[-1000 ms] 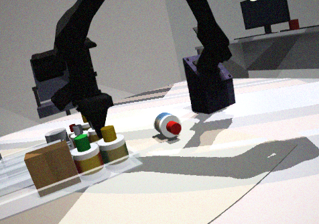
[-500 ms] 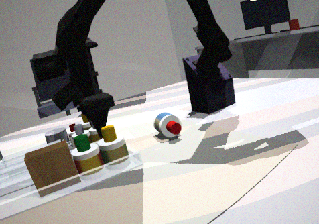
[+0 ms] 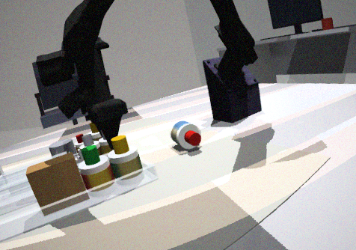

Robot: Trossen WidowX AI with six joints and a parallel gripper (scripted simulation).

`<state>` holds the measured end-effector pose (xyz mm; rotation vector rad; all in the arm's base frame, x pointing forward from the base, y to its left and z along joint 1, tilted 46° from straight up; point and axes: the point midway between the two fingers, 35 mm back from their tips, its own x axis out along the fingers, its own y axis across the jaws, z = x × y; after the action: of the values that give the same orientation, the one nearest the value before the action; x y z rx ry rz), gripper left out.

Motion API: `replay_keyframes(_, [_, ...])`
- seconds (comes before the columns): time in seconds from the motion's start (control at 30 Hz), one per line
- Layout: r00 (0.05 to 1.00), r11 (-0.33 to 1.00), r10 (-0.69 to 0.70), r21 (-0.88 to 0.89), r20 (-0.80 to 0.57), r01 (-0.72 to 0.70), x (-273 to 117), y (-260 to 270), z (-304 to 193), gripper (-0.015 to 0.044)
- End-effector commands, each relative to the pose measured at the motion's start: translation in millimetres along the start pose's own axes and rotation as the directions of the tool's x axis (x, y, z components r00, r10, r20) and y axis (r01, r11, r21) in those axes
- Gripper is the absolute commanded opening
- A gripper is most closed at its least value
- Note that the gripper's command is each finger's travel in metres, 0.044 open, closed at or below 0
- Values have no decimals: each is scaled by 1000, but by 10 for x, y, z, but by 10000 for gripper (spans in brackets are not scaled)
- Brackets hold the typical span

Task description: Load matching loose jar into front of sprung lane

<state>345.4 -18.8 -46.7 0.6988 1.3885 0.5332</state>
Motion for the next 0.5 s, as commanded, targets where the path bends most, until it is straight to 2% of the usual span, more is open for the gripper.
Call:
replay_keyframes(0.0, [1000,1000,1,-5,2,-1,-2,0,-3,0])
replay_keyframes(0.17, [1000,1000,1,-5,2,-1,-2,0,-3,0])
replay_keyframes(0.47, [1000,1000,1,-5,2,-1,0,-1,-2,236])
